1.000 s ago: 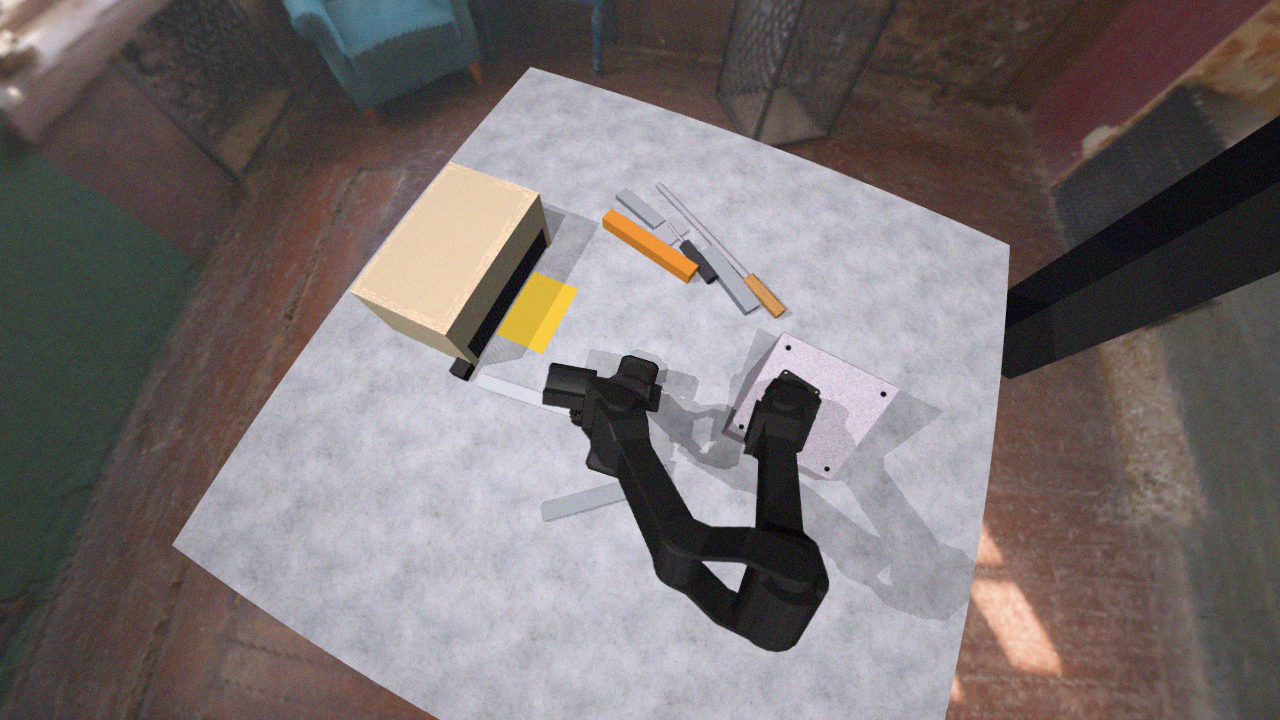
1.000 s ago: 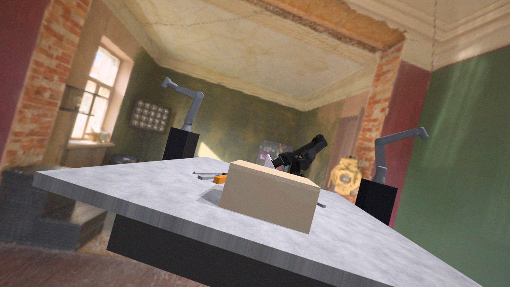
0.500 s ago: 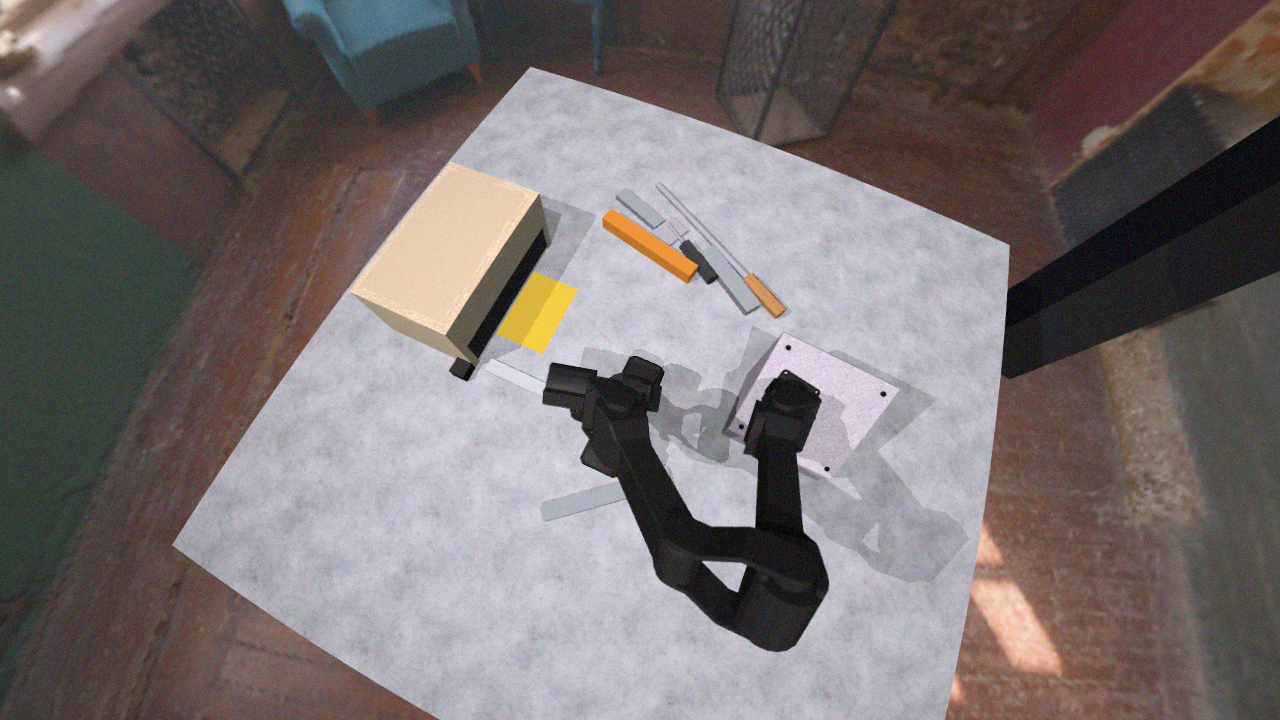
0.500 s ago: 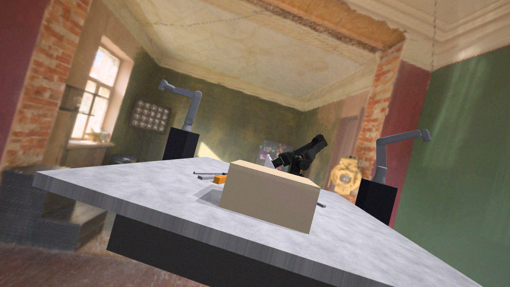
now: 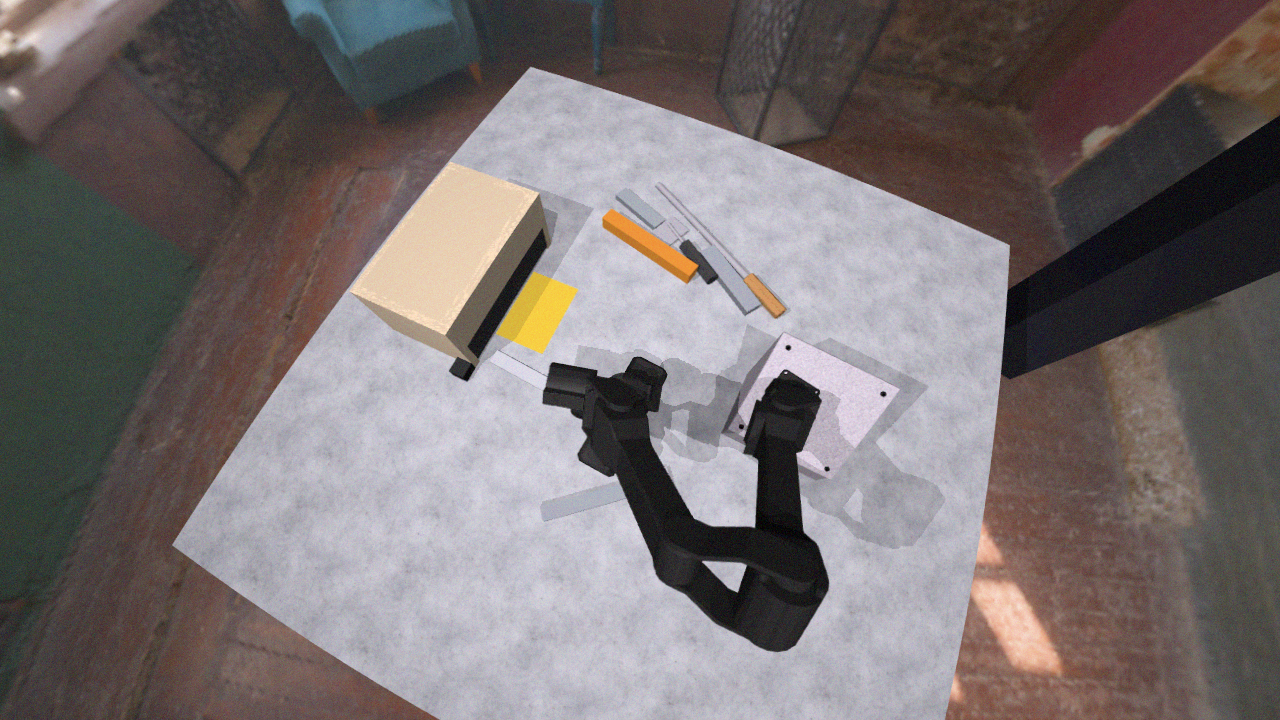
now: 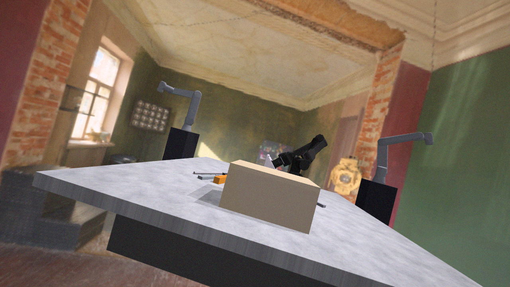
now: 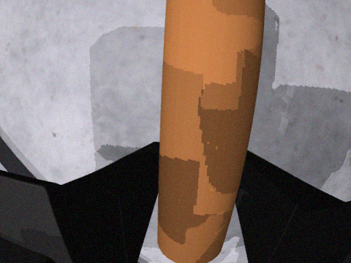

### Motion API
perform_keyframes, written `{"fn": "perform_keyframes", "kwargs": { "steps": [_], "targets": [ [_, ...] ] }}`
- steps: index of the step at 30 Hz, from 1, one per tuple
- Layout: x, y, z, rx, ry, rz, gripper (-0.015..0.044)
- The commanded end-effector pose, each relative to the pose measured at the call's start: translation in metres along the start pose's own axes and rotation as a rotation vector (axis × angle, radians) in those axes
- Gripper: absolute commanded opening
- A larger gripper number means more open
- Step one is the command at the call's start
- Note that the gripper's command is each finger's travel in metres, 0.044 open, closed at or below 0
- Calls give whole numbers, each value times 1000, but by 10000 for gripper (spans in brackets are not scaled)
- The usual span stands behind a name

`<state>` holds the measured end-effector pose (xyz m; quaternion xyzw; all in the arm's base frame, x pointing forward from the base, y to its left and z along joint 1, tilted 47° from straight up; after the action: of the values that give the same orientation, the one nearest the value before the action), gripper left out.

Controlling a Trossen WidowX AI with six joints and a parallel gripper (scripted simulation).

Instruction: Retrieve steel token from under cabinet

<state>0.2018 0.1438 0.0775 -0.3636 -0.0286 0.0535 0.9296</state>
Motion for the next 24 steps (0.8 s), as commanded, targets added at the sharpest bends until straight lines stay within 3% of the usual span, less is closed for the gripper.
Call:
{"fn": "perform_keyframes", "kwargs": {
  "steps": [1,4,7,24],
  "targets": [
    [0,0,0,0,-3,0,200],
    [0,0,0,0,0,0,200],
    [0,0,0,0,0,-2,270],
    [-4,5,0,0,1,-2,270]
  ]
}}
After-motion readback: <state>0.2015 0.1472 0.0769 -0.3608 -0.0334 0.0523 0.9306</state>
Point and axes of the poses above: the point midway between the two fingers, 35 mm back from their tips, its own y axis out along the fingers, its own z axis across the jaws, x = y × z, the point moved 5 cm from there along -y, back along the fingers, and after that the axes turned 1 degree about -y, right-handed, at the moved point
